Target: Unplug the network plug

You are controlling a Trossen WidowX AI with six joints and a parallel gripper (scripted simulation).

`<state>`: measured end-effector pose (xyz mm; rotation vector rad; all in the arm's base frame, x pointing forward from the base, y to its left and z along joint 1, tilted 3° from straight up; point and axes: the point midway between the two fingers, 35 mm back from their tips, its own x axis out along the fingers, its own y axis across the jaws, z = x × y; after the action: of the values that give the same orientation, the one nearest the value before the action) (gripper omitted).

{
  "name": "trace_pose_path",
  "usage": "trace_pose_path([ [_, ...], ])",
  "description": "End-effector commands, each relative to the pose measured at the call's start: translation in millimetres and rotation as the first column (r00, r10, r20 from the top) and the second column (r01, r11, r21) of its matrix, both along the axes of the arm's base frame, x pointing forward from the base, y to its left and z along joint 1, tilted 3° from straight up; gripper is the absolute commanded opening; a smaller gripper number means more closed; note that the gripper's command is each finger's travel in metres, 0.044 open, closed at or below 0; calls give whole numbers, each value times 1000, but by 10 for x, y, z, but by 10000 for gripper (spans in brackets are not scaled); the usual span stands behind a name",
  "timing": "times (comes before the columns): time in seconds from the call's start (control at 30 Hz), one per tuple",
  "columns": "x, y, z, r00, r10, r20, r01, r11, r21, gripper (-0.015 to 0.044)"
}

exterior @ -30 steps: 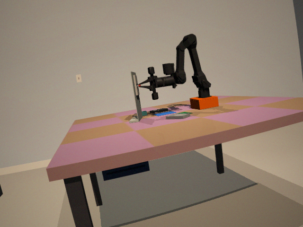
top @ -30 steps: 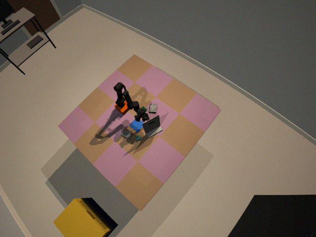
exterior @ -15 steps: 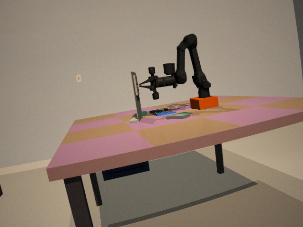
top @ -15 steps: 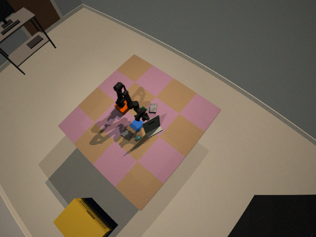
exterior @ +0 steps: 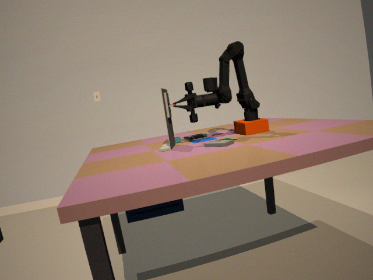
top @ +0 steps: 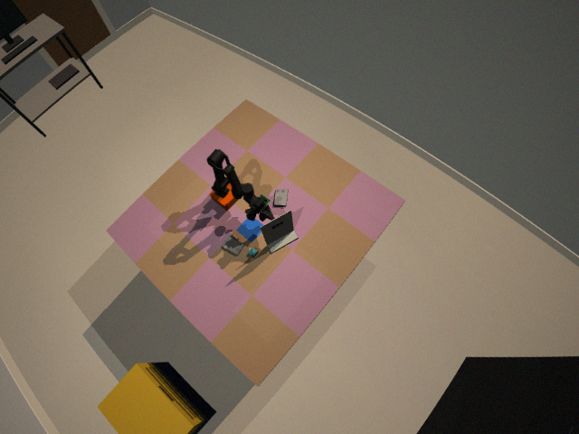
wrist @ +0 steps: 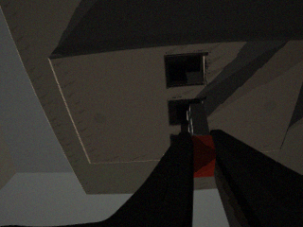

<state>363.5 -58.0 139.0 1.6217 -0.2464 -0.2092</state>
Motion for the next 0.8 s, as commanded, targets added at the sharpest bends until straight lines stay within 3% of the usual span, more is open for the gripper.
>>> trace_pose_path([
  [0.0, -36, 20, 1, 1000, 0, 0, 0, 1000, -3, 0],
  [0.77, -170, 136, -1, 1000, 0, -1, 0, 1000, -2, 0],
])
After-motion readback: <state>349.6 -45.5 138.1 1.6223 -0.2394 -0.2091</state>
